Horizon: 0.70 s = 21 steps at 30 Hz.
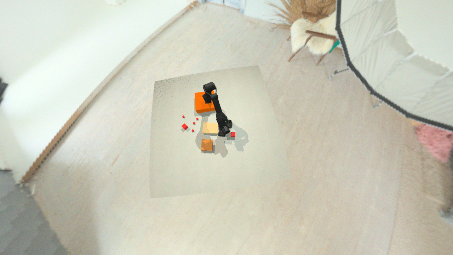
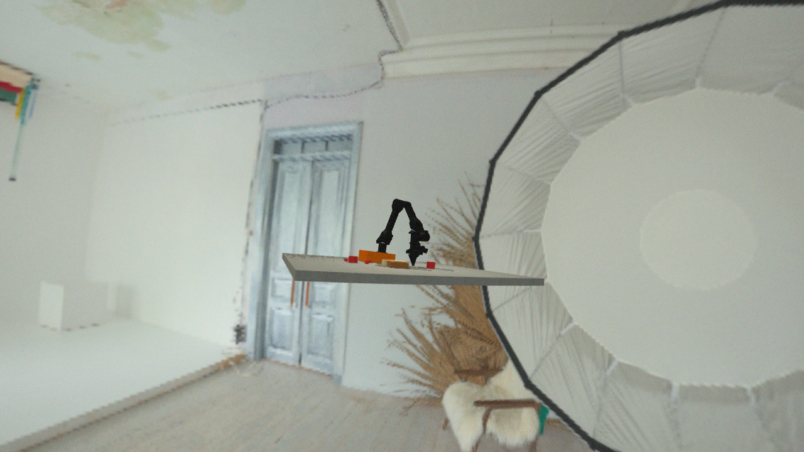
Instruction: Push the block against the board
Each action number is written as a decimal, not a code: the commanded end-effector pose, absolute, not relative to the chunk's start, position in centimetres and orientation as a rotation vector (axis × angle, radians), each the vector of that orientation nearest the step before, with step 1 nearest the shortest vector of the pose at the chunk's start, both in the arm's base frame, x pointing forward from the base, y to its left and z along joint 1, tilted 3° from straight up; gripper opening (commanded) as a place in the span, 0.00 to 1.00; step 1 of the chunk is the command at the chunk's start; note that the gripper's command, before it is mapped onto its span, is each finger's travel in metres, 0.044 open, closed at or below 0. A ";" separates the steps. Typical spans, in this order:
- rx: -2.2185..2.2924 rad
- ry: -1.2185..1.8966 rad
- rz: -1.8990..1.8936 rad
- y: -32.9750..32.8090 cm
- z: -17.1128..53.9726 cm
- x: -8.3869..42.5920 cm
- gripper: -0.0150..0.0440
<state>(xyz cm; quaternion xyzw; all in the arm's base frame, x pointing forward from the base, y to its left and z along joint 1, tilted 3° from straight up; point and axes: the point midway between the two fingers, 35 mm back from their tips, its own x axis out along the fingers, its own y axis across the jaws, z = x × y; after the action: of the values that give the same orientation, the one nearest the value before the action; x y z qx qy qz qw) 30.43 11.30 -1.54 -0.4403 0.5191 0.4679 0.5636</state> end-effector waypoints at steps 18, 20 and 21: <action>-0.997 1.229 1.054 11.5 3.8 30.6 0.25; -0.945 1.259 1.005 10.9 3.9 30.3 0.25; -0.919 1.273 0.981 10.5 3.9 30.1 0.25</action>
<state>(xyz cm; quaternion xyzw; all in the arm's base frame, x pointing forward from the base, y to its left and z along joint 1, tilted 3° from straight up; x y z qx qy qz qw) 30.51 11.41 3.83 -0.4211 0.5314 0.4460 0.5842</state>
